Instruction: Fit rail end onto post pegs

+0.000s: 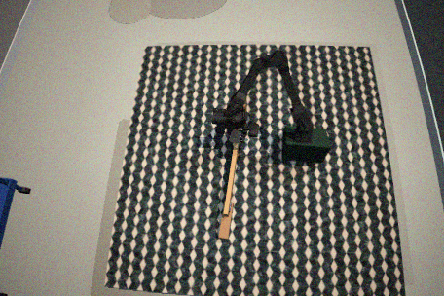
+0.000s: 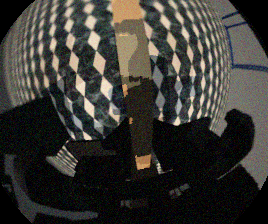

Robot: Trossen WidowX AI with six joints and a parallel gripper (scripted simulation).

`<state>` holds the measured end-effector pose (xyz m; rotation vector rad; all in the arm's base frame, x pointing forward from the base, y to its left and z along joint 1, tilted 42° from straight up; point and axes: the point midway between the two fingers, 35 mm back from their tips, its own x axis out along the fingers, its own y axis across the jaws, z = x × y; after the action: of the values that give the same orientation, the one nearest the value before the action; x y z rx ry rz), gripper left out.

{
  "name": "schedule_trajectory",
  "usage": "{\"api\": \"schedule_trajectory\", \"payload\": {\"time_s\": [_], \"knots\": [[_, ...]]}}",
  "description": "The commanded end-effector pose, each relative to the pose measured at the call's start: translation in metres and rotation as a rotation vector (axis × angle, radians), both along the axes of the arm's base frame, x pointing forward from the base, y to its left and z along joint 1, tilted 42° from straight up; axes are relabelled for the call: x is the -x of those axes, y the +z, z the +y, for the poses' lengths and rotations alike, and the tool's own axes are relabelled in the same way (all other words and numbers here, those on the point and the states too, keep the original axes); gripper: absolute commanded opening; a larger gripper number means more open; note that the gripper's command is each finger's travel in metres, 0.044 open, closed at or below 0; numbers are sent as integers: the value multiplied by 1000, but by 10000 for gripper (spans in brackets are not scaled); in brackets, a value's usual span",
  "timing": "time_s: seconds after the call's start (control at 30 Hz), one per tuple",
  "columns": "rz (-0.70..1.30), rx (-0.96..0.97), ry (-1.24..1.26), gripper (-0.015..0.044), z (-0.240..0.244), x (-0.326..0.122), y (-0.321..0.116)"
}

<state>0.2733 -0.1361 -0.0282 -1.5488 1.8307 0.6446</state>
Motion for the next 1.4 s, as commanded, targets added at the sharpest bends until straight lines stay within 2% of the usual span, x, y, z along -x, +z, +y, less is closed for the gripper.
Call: {"api": "schedule_trajectory", "payload": {"time_s": [0.0,1.37], "knots": [[0,1,4,0,-1,0,1],[0,2,4,0,-10,2,10]]}}
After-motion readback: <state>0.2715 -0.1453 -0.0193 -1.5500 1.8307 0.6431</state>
